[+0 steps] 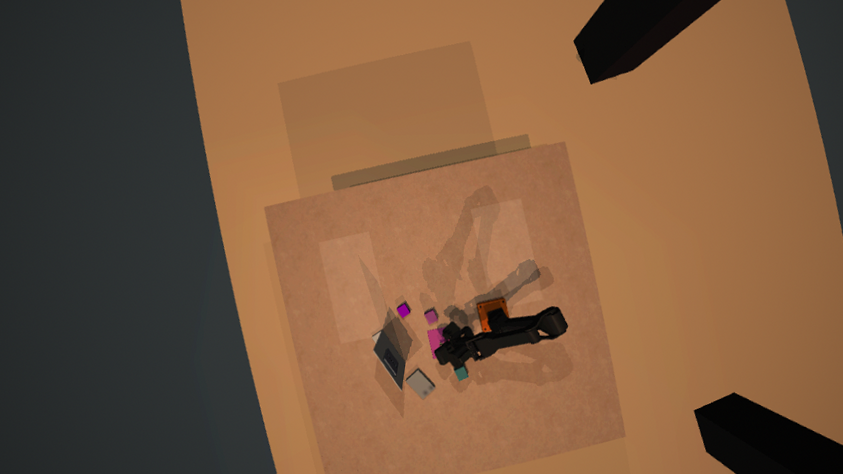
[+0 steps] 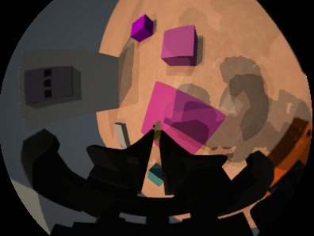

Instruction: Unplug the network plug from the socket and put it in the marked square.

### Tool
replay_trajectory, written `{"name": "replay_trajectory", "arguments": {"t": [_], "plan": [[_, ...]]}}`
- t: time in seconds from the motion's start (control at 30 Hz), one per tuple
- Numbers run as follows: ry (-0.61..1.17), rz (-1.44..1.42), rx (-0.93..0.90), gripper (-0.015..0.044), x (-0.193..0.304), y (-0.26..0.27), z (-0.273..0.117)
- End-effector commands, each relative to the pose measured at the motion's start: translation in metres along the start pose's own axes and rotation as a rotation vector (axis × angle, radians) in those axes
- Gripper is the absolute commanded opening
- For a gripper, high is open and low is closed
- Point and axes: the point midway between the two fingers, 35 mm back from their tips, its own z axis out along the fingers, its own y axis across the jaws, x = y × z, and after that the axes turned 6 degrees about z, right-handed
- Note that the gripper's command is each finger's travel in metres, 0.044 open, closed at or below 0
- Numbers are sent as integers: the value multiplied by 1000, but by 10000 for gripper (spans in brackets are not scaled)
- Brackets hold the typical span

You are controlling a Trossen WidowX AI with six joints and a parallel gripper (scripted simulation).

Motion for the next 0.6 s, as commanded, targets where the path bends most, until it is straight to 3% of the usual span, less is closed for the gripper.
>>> {"name": "replay_trajectory", "arguments": {"t": [0.0, 0.57], "plan": [[-4, -5, 11, 0, -1, -7, 6], [-4, -5, 11, 0, 0, -9, 10]]}}
